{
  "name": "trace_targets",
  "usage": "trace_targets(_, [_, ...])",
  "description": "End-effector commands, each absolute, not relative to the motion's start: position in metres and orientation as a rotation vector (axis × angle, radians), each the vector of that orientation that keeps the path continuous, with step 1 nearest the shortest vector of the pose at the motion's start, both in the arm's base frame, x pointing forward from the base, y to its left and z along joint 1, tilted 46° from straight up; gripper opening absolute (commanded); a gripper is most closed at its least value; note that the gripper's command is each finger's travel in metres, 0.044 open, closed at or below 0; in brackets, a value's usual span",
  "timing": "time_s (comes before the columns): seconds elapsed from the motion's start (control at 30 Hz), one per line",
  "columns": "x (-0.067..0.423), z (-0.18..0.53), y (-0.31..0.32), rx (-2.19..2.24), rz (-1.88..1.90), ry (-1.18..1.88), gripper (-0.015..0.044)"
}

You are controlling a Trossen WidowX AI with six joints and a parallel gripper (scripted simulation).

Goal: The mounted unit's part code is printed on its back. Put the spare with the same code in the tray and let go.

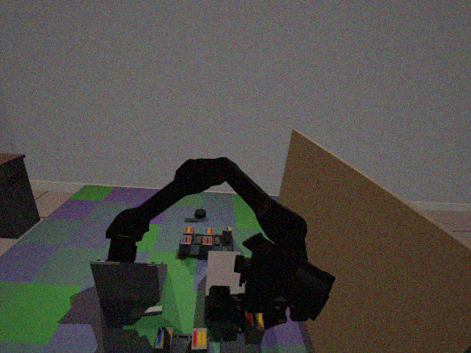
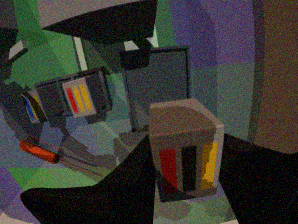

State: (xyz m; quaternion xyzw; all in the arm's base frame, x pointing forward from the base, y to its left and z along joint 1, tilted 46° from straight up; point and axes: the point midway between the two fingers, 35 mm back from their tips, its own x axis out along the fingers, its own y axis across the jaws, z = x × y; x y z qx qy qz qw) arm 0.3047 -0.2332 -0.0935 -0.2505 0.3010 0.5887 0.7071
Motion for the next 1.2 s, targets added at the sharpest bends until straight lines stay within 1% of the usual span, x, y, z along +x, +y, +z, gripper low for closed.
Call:
trace_targets(0.0, [0.305, -0.097, -0.23, -0.548, 1.303, 0.669, 0.0])
trace_targets(1.17, [0.31, -0.119, -0.21, -0.548, 1.303, 0.668, 0.0])
